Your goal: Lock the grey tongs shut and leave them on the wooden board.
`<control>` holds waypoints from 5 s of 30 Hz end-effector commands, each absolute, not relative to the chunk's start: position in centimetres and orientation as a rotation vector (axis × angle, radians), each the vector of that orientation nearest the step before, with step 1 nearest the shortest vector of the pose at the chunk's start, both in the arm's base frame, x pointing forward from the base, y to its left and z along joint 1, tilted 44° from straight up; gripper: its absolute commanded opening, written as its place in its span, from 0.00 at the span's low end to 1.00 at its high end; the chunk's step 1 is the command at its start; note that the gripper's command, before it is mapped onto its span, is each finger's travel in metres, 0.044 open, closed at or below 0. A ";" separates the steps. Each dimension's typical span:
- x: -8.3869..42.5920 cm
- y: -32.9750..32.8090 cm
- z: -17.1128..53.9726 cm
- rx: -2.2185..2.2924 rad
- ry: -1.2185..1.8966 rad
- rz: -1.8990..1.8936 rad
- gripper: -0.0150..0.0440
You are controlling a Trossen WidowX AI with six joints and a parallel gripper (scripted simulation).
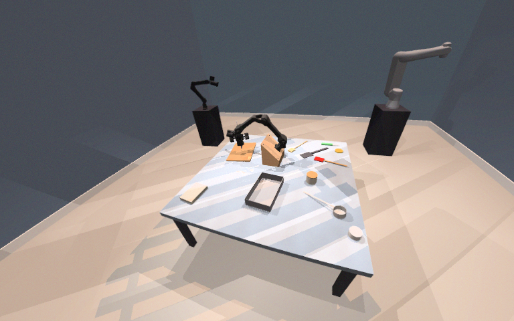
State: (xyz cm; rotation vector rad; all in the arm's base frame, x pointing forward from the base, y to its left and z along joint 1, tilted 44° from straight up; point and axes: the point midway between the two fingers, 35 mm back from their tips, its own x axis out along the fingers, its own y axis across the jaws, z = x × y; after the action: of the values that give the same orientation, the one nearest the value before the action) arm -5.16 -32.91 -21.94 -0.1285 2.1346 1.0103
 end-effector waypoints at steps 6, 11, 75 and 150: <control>-4.0 -33.4 -19.7 -0.283 2.381 0.972 0.00; -4.0 -33.4 -19.7 -0.286 2.385 0.971 0.00; -6.5 -32.8 -23.1 0.069 1.766 0.943 0.00; -6.8 -28.2 -27.4 0.212 1.311 0.730 0.00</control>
State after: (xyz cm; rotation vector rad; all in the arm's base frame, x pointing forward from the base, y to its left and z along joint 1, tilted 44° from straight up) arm -6.85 -28.61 -27.02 0.2196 1.3120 0.7324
